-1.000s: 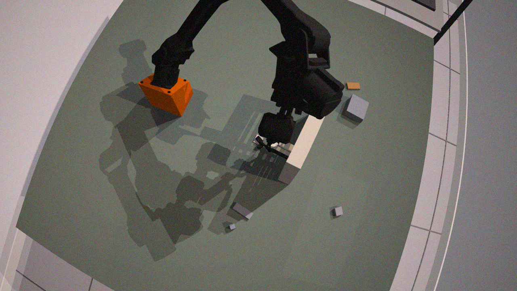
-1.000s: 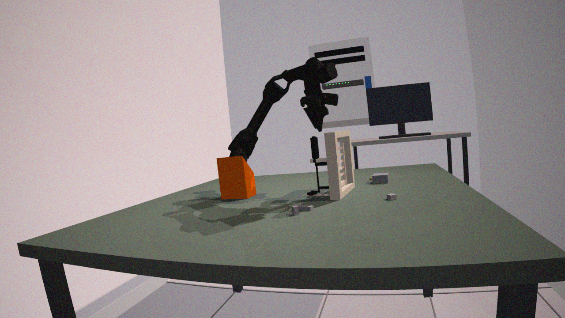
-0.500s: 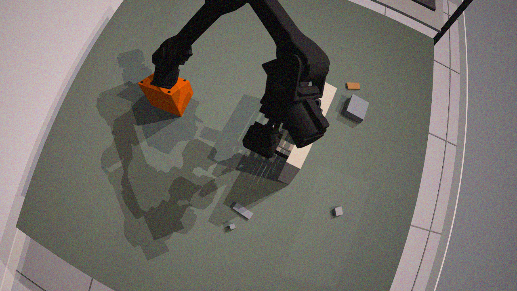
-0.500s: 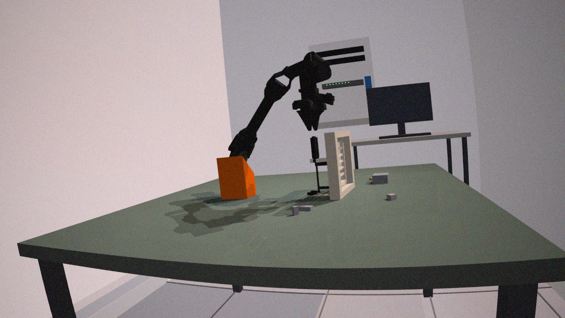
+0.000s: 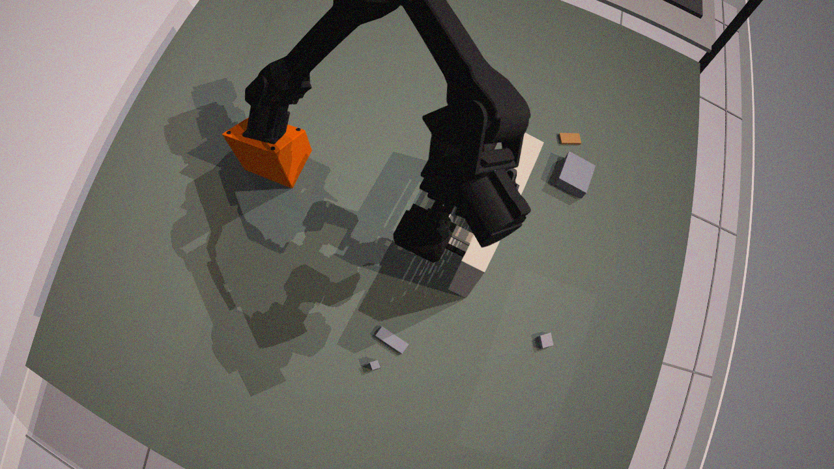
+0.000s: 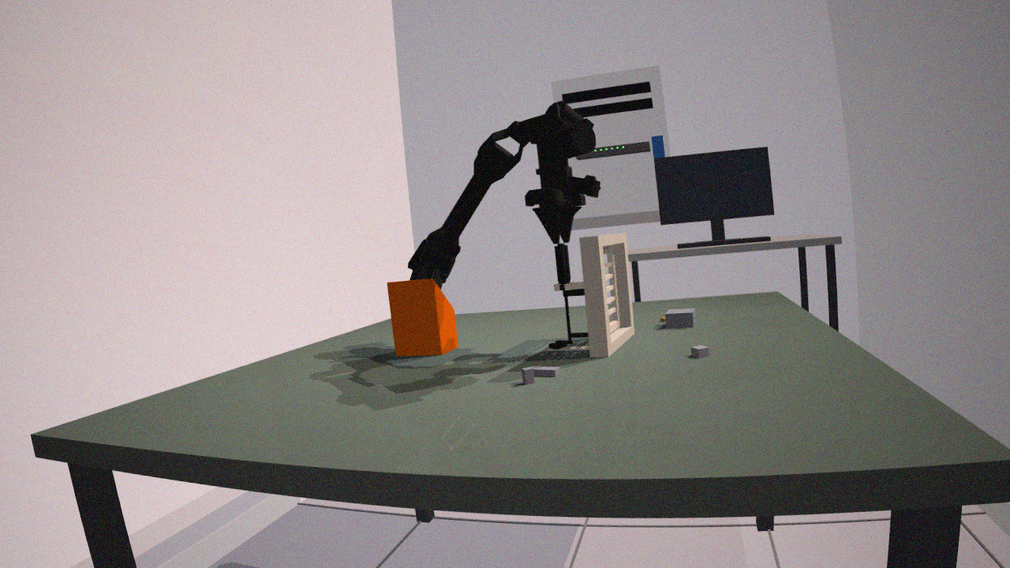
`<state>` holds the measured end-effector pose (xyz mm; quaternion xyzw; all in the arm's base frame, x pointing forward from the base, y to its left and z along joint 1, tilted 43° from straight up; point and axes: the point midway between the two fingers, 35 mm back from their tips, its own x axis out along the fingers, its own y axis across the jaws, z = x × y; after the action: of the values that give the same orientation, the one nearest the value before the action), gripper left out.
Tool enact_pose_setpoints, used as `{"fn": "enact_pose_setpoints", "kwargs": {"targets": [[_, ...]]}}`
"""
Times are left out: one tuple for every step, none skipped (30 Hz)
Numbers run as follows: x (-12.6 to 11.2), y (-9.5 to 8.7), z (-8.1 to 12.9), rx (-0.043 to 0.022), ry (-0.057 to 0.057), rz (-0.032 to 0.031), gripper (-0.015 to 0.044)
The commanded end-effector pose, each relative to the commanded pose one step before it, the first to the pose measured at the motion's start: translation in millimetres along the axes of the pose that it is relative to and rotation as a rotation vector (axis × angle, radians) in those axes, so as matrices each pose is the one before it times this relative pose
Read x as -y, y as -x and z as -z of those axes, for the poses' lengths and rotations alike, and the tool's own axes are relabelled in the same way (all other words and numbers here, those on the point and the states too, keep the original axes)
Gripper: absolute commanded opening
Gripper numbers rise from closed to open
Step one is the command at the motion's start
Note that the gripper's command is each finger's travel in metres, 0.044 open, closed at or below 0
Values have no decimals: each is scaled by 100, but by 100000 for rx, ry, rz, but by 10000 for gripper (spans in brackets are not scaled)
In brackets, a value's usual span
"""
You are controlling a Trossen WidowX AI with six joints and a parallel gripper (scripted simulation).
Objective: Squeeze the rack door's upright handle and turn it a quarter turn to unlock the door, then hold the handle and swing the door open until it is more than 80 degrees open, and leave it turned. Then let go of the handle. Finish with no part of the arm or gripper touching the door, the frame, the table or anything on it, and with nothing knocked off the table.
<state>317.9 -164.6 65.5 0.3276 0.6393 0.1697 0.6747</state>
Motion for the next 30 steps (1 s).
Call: {"fn": "enact_pose_setpoints", "kwargs": {"targets": [[-114,-861,16,-16,-626,-598,283],[0,-163,-4,3,3,-4,283],[-1,-163,-3,3,3,-4,283],[-1,-163,-2,3,3,-5,283],[-1,-163,-1,3,3,-5,283],[-2,-163,0,3,3,-6,283],[-2,-163,1,3,3,-7,283],[-2,-163,2,2,3,-7,283],[-3,-163,3,2,3,-8,283],[-3,-163,4,2,3,-8,283],[-3,-163,5,2,3,-9,283],[-4,-163,6,1,3,-9,283],[-4,-163,7,1,3,-10,283],[-4,-163,8,1,3,-10,283],[-5,-163,9,1,3,-11,283],[-5,-163,10,1,3,-11,283],[-5,-163,11,0,3,-12,283],[-6,-163,12,0,3,-13,283],[-6,-163,13,0,4,-13,283],[-6,-162,14,0,4,-14,283],[-7,-162,15,-1,4,-14,283],[-7,-162,16,-1,4,-15,283],[-7,-162,17,-1,4,-15,283],[-7,-162,18,-1,4,-16,283],[-8,-162,19,-2,4,-16,283],[-6,-132,17,-1,3,-14,283],[-4,-79,10,-1,2,-8,283],[-1,-26,3,0,1,-3,283],[0,0,0,0,0,0,257],[0,0,0,0,0,0,231]]}}
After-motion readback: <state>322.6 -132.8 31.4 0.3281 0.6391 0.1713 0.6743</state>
